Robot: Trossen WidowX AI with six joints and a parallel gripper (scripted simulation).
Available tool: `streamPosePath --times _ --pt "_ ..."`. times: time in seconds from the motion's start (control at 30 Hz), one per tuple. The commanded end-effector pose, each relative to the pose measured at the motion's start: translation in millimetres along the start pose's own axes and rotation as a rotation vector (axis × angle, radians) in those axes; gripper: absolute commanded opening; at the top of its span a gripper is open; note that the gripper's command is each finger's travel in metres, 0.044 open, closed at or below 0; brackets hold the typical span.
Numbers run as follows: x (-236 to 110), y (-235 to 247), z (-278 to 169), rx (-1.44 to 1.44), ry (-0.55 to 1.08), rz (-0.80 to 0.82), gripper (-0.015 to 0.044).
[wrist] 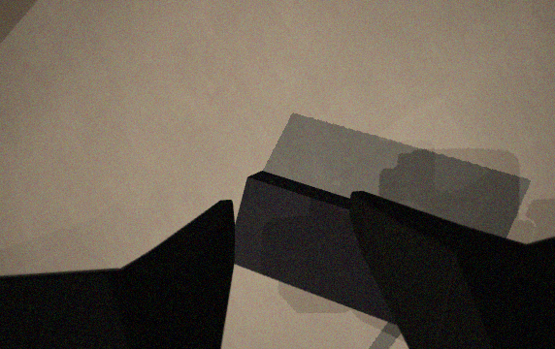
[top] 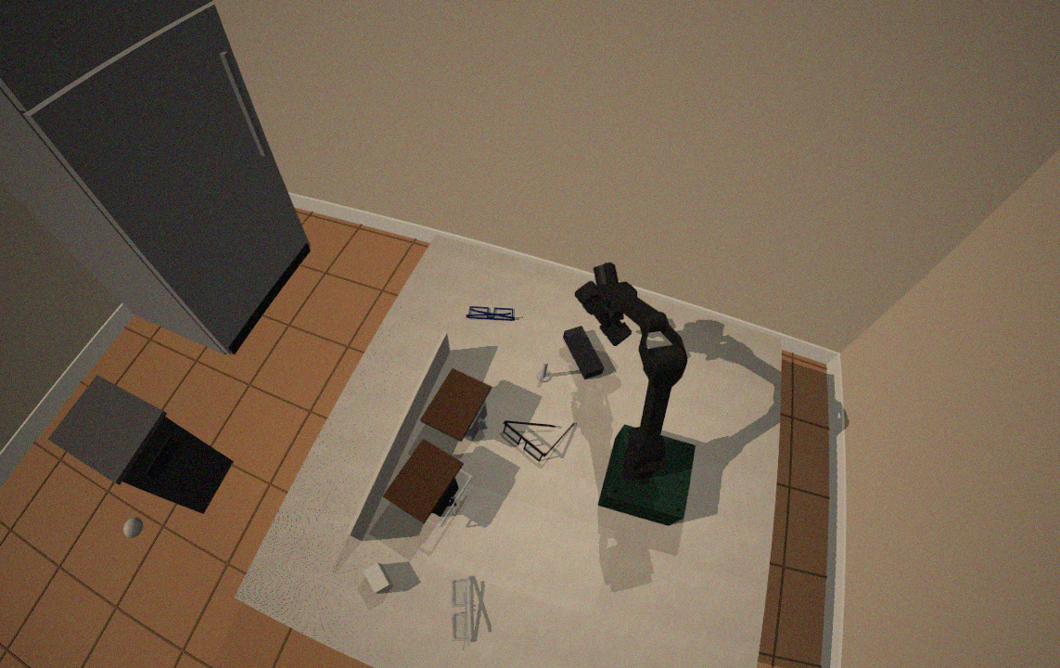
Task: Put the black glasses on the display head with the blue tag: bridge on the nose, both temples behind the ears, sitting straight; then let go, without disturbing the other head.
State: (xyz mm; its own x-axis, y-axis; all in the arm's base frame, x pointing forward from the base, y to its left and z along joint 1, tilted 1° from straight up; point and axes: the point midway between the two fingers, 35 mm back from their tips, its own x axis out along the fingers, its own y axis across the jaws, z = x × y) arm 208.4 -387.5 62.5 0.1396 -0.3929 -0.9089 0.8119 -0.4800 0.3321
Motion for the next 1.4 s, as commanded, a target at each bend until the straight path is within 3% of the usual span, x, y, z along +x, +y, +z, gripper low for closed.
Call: streamPosePath --times 0.0,0.33,0.7,0.77,1.1,1.2,1.37 --pt "-8.3 4.0 -72.3 -0.242 0.085 -0.006 0.02" --pt "-44.2 -28.9 -222.8 -0.83 0.258 0.004 0.02" --pt "-94.1 -142.8 -341.8 -1.623 0.449 0.01 0.02" --pt "-100.1 -160.6 -350.2 -1.729 0.471 0.011 0.02" --pt "-99.3 -155.9 -353.3 -1.741 0.473 0.012 0.02" --pt "-99.3 -155.9 -353.3 -1.741 0.473 0.012 0.0121" --pt "-99.3 -155.9 -353.3 -1.741 0.473 0.012 0.012"
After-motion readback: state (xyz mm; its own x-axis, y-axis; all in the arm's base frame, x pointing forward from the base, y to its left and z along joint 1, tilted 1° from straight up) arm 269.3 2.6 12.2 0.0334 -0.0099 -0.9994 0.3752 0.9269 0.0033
